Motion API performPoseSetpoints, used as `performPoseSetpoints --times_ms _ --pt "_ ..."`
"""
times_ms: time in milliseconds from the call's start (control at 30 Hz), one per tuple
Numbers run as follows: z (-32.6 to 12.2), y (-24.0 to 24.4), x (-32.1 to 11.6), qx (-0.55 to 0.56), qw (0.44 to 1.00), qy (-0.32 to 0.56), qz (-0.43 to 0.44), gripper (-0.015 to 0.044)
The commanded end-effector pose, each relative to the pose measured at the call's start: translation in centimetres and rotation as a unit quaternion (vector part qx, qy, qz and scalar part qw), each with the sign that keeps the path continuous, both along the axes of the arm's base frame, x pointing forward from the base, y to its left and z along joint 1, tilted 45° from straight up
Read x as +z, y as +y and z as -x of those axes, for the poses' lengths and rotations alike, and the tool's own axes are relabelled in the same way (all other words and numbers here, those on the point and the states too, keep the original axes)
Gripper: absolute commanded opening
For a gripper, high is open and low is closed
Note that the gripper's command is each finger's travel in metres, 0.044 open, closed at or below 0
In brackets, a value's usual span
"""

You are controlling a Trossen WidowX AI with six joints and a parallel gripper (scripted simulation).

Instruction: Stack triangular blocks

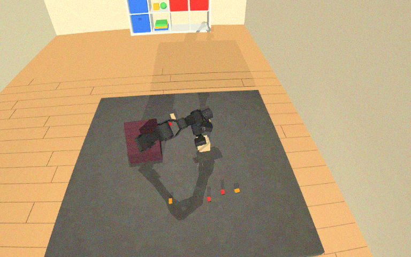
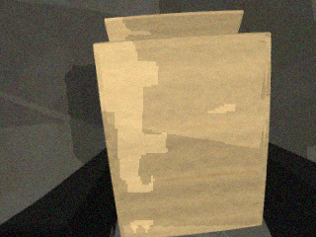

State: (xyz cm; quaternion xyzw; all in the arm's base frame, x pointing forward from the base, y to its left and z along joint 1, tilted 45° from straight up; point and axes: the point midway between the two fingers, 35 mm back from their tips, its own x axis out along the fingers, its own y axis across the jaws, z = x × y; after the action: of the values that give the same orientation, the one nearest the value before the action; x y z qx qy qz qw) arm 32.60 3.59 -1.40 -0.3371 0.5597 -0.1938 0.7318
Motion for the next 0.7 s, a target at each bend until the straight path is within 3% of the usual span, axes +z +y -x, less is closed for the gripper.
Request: performPoseSetpoints --times_ms 0,667 --pt "-0.13 -0.16 -0.12 0.001 1.000 0.000 0.002 0.0000" --pt "-0.77 -0.92 -0.96 0.001 1.000 0.000 0.003 0.0000"
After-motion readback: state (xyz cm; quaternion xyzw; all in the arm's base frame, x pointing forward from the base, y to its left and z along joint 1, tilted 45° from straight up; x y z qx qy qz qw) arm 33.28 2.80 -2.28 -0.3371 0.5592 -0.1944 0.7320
